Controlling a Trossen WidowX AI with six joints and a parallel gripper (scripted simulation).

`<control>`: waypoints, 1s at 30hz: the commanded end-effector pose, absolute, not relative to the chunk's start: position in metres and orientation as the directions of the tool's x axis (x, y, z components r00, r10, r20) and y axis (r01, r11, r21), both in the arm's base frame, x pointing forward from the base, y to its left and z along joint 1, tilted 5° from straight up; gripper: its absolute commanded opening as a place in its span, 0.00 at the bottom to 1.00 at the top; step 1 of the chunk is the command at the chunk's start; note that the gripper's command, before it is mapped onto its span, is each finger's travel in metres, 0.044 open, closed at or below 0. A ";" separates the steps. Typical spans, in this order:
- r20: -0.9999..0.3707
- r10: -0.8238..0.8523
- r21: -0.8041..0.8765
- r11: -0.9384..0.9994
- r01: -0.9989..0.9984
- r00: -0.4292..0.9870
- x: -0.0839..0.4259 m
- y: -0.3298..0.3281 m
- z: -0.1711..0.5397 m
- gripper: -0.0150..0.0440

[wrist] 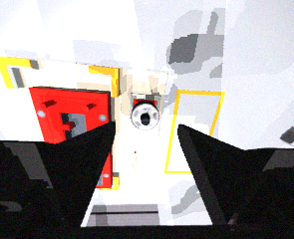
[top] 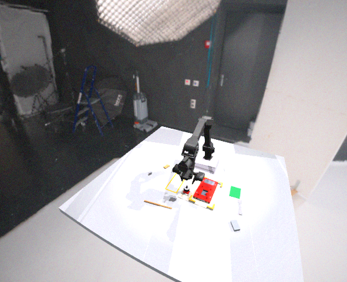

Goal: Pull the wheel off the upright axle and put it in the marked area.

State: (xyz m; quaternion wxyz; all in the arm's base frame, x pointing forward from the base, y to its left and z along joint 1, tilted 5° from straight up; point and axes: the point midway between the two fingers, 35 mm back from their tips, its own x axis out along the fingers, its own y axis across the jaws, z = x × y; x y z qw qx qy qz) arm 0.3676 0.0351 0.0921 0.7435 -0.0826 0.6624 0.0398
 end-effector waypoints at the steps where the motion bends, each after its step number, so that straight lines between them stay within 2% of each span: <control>1: -0.994 -0.049 -0.065 0.982 -0.175 0.095 0.367 0.033 0.054 0.76; 10: -0.994 -0.049 -0.065 0.982 -0.175 0.095 0.366 0.030 0.034 0.76; 14: -0.995 -0.054 -0.069 0.983 -0.170 0.090 0.365 0.030 0.038 0.58; 22: -0.995 -0.054 -0.069 0.983 -0.170 0.090 0.365 0.030 0.038 0.49; 27: -0.995 -0.054 -0.069 0.983 -0.170 0.090 0.365 0.031 0.039 0.27; 30: -0.995 -0.054 -0.069 0.983 -0.171 0.090 0.365 0.031 0.040 0.25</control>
